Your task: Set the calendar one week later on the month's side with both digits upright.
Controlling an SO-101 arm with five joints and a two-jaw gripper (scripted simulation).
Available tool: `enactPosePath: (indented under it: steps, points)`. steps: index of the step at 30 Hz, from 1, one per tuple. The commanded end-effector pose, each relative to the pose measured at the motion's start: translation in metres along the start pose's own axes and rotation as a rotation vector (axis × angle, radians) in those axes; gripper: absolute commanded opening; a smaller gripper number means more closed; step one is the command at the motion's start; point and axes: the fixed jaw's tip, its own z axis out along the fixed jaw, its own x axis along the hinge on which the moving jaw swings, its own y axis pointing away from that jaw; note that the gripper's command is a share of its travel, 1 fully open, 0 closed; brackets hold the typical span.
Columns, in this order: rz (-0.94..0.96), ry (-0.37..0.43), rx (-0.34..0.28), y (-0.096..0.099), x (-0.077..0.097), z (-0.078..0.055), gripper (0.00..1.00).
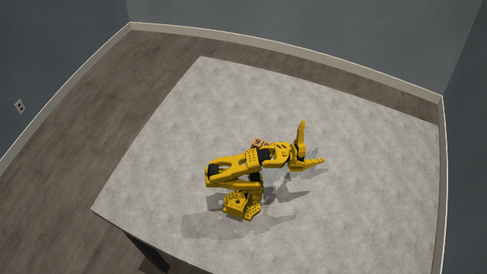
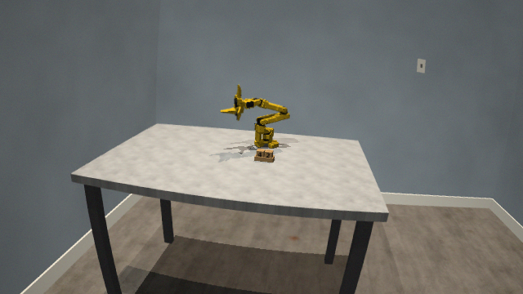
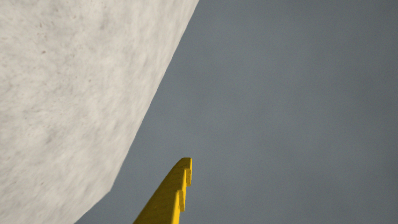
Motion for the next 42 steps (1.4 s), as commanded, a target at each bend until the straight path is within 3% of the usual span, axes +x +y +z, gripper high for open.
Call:
enactPosePath:
  steps: [1,25,32,34,42]
  points:
    - [0.001,0.0,0.002,0.0,0.0,0.0,1.0]
    - [-0.021,-0.028,-0.009,0.0,-0.005,0.0,0.99]
    - [-0.122,-0.153,-0.049,0.003,-0.029,0.001,0.93]
    - [-0.122,-0.153,-0.049,0.003,-0.029,0.001,0.93]
    - [-0.372,-0.432,-0.106,0.012,-0.078,-0.009,0.8]
